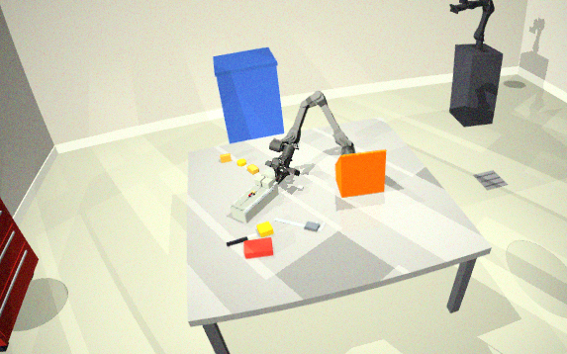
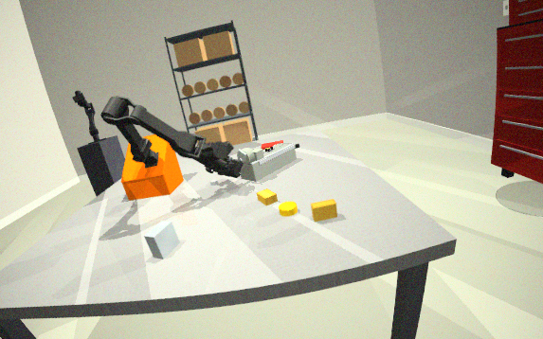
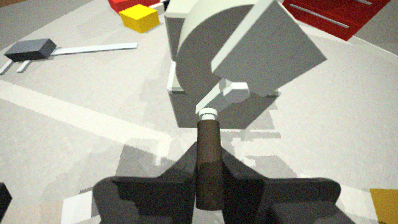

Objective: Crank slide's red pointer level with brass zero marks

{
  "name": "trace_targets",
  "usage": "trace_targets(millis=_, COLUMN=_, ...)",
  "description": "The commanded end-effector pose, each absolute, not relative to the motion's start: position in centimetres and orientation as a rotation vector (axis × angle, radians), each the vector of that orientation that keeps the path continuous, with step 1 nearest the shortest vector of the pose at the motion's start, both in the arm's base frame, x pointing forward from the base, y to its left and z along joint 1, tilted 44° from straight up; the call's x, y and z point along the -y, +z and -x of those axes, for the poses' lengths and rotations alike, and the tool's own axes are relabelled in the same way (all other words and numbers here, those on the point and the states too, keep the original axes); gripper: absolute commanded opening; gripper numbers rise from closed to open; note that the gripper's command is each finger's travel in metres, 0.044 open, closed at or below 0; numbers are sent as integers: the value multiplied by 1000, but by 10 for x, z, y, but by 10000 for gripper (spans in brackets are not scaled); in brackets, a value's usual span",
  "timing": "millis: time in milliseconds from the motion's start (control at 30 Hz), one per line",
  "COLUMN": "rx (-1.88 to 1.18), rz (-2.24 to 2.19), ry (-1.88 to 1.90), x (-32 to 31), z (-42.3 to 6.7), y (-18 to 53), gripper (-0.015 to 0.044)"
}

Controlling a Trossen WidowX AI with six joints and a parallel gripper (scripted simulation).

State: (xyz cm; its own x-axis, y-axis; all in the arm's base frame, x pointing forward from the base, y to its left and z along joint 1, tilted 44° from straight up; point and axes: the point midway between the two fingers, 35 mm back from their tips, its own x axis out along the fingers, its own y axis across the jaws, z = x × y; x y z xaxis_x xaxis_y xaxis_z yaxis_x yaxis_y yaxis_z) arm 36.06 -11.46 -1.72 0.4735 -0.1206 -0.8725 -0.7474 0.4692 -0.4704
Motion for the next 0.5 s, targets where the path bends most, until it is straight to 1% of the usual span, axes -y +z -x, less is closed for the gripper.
trace_targets(millis=0, rx=-1027, rz=1032, ry=481, x=115, z=-361, y=-17, gripper=0)
trace_targets(millis=67, rx=-1027, rz=1032, ry=481, x=115, z=-361, y=-17, gripper=0)
trace_targets(millis=467, rx=-1027, rz=1032, ry=481, x=115, z=-361, y=-17, gripper=315)
